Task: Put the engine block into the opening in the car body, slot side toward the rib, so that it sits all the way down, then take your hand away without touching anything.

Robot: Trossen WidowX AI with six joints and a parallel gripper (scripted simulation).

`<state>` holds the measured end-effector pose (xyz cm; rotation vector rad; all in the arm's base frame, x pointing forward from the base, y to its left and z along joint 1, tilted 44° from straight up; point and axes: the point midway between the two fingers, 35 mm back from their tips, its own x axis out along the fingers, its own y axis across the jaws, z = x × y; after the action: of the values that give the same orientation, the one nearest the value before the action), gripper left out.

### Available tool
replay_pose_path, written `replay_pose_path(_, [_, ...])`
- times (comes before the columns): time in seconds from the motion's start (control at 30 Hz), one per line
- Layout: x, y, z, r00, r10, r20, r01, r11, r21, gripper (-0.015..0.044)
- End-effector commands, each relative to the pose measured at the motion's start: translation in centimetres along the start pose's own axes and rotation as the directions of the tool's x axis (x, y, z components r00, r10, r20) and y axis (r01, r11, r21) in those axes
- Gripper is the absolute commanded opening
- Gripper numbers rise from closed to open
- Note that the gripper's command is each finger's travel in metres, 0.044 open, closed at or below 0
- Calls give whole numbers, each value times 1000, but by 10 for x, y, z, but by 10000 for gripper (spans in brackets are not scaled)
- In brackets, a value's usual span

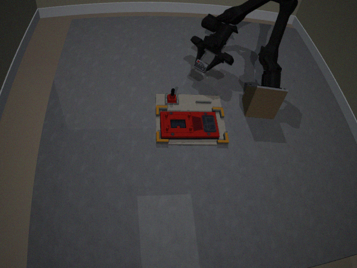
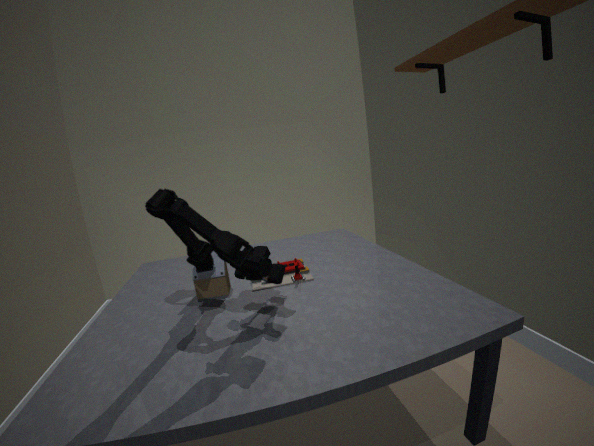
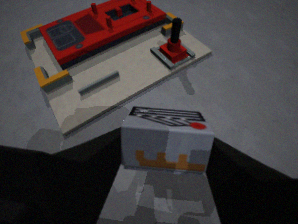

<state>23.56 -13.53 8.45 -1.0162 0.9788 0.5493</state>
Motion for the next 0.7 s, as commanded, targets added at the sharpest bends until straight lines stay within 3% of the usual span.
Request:
replay_pose_path(0.0, [7, 2, -6, 1000, 9, 8, -9, 1000, 1, 0])
replay_pose_path(0.67, [40, 4, -44, 1000, 10, 6, -10, 1000, 0, 0])
